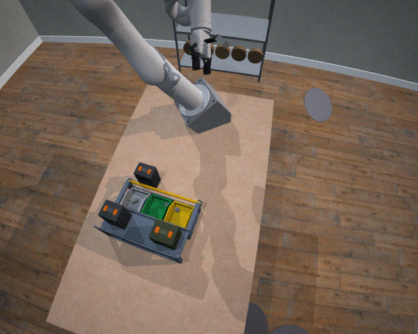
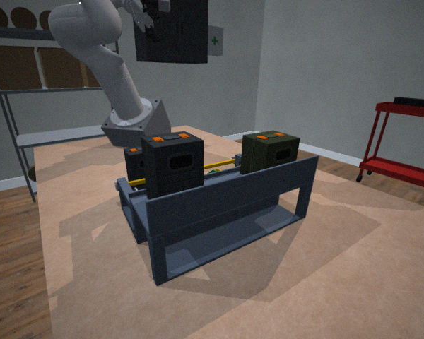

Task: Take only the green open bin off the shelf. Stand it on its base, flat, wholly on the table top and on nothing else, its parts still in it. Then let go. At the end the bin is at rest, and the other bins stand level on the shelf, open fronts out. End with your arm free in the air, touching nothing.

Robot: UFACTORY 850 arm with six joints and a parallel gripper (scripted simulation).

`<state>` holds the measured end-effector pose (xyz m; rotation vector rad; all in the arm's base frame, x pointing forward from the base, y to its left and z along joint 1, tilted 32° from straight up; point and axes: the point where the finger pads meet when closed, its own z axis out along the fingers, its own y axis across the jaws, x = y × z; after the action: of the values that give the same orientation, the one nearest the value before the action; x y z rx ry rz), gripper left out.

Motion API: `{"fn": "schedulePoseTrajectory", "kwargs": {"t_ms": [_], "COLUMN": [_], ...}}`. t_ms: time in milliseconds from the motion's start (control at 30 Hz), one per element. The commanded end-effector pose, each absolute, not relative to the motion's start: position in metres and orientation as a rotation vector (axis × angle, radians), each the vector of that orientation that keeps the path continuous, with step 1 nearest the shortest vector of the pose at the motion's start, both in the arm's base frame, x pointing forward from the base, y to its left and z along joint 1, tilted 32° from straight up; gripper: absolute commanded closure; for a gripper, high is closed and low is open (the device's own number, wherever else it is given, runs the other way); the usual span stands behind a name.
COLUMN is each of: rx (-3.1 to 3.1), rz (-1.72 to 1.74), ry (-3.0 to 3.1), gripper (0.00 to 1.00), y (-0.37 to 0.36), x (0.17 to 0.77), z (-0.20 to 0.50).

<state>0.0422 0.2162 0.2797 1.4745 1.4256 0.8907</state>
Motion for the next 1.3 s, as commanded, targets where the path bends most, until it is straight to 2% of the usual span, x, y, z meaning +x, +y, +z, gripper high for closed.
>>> {"fn": "schedulePoseTrajectory", "kwargs": {"t_ms": [0, 100, 500, 667, 1067, 1267], "rx": [1.456, 1.421, 1.421, 1.369, 1.369, 1.369], "rz": [0.772, 0.591, 0.591, 0.368, 0.368, 0.369], "ry": [1.447, 1.474, 1.474, 1.496, 1.496, 1.496], "gripper": [0.00, 0.00, 0.00, 0.00, 0.00, 0.00], "y": [0.235, 0.262, 0.262, 0.307, 0.307, 0.353], "x": [0.047, 0.054, 0.054, 0.067, 0.067, 0.079], "z": [0.274, 0.264, 0.264, 0.249, 0.249, 0.233]}}
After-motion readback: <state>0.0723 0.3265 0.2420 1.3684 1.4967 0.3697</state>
